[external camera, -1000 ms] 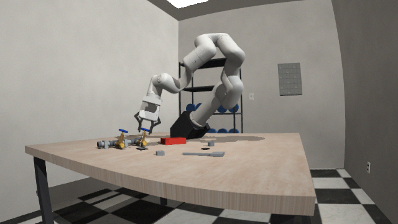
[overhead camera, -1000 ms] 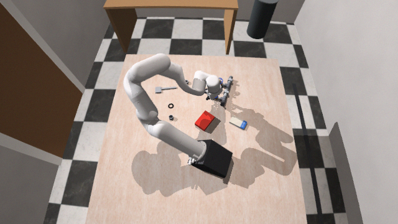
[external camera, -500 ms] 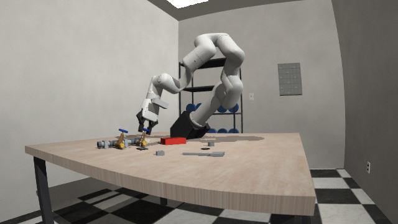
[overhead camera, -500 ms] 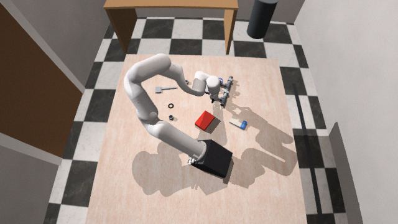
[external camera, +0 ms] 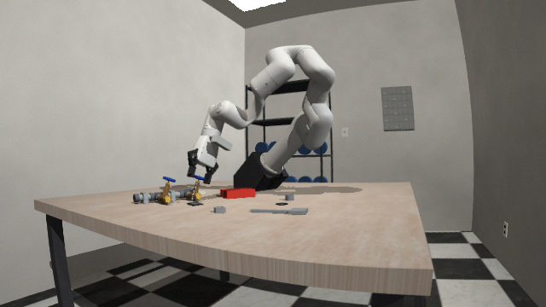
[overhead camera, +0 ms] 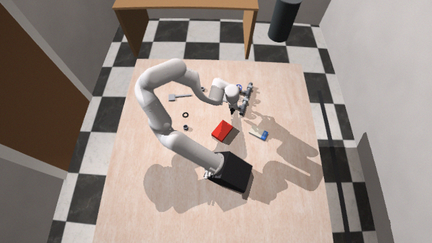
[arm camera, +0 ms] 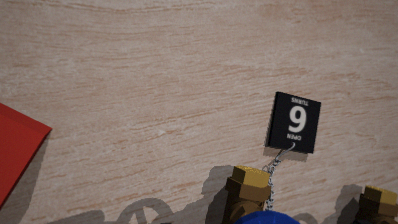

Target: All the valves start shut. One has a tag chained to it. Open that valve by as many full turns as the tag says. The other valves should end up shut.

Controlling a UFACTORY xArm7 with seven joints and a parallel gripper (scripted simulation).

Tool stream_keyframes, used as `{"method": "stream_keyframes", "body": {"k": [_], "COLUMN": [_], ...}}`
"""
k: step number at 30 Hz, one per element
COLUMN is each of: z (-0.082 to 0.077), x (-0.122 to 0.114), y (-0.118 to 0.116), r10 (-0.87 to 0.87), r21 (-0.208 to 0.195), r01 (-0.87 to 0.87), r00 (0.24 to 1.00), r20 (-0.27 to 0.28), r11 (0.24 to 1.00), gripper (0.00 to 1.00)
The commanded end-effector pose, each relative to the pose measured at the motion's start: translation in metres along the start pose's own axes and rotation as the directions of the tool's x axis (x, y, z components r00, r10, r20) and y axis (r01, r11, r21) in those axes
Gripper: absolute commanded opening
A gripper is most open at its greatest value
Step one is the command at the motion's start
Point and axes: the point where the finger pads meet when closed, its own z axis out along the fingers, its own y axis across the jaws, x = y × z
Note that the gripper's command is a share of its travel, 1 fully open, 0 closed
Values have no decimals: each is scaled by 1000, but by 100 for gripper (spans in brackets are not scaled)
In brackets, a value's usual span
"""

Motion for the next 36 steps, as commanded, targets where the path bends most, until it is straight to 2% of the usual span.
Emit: {"method": "stream_keyframes", "body": {"k": [1, 23, 31, 36], "z": [-2, -2, -2, -2], "x": [-2, -2, -2, -2], "y": [1, 1, 1, 1], "r10": [0, 20, 133, 326], "r21": [-4, -4, -5, -5], "r01": [0, -20, -133, -326], "r00": [1000, 1000, 991, 946], "r20": [4, 4, 4, 3], "r11": [1000, 1000, 991, 946], "gripper": [100, 100, 100, 100]}}
